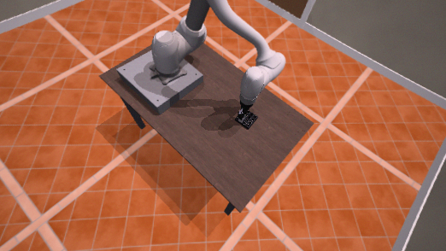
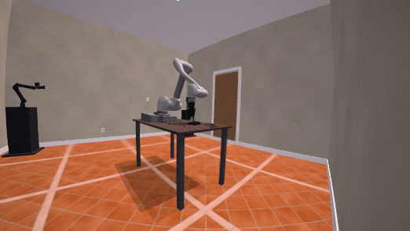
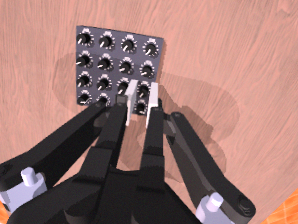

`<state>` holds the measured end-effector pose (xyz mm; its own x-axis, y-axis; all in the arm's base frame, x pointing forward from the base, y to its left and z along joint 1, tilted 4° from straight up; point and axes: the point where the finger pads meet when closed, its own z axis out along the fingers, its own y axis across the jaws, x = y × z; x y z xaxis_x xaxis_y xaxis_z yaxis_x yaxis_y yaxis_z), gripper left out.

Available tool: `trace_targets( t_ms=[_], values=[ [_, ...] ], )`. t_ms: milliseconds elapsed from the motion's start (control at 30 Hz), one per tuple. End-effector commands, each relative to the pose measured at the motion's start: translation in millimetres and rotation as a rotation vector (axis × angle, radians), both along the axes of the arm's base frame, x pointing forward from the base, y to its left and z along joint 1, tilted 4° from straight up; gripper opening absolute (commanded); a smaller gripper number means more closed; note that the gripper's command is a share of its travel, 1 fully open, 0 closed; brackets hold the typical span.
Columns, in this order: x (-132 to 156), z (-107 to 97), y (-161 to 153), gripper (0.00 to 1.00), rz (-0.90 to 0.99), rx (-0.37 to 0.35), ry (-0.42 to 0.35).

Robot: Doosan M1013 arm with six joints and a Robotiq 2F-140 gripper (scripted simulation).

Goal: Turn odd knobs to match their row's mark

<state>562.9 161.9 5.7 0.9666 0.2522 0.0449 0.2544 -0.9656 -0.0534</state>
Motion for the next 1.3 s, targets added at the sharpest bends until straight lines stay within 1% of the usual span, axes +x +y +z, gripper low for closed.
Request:
trace_targets(
  t_ms=[0,500,633,833,900,1100,1267],
  values=[
    [0,0,0,0.12,0.000,0.000,0.000],
    [0,1,0,0.12,0.000,0.000,0.000],
    [0,8,0,0.12,0.000,0.000,0.000],
    [-1,25,-2,0.12,0.000,0.000,0.000],
    [-1,25,-2,0.12,0.000,0.000,0.000],
    [-1,37,-2,0.12,0.000,0.000,0.000],
    [-1,38,-2,0.12,0.000,0.000,0.000]
  ],
)
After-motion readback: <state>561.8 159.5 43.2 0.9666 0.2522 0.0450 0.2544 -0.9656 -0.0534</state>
